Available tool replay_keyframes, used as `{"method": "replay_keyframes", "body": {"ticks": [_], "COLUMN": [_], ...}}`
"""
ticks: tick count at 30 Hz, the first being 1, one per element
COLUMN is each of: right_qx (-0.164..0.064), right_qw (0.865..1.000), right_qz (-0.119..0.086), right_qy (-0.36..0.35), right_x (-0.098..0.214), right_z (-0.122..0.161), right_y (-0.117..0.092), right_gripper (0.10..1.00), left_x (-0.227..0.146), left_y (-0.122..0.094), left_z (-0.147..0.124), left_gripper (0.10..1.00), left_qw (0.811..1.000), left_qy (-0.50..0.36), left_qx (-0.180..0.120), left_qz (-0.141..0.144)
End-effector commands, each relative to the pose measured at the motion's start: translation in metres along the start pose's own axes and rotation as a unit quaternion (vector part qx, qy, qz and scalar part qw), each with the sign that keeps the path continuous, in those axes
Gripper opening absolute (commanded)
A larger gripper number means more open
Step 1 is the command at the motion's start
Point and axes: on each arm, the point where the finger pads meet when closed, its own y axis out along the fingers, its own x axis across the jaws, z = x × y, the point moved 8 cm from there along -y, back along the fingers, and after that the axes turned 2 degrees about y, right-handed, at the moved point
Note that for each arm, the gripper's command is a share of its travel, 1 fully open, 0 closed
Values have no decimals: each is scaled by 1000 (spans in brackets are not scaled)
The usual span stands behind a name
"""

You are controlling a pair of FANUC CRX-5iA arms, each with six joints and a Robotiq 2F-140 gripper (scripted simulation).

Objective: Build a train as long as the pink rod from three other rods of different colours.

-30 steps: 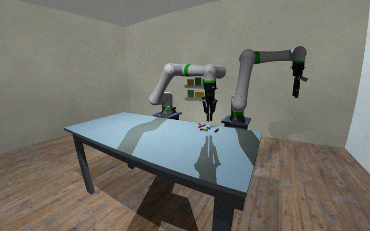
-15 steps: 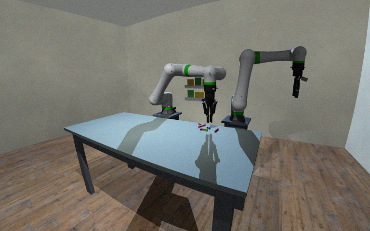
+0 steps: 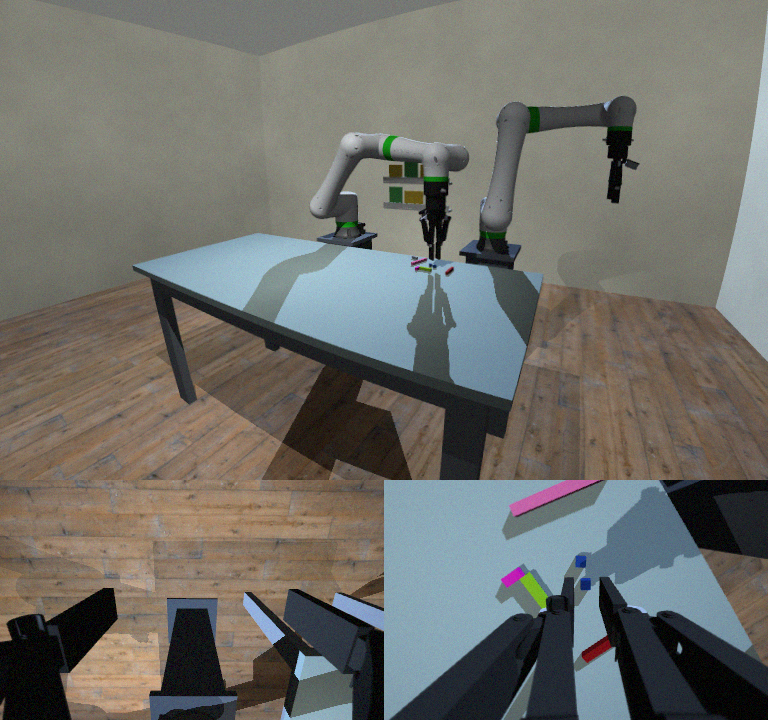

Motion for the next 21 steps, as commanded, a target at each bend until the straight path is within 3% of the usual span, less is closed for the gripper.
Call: {"method": "replay_keyframes", "body": {"ticks": [1, 21], "right_qx": [-1, -1], "right_qw": [1000, 1000], "right_qz": [0, 0], "right_qy": [0, 0], "right_x": [0, 0], "right_z": [-1, -1], "right_y": [4, 15], "right_gripper": [231, 231], "left_x": [0, 0], "left_y": [-1, -1], "left_z": [0, 0], "left_gripper": [1000, 1000], "left_qw": [1000, 1000], "left_qy": [0, 0], "left_qx": [1, 1], "left_qz": [0, 0]}}
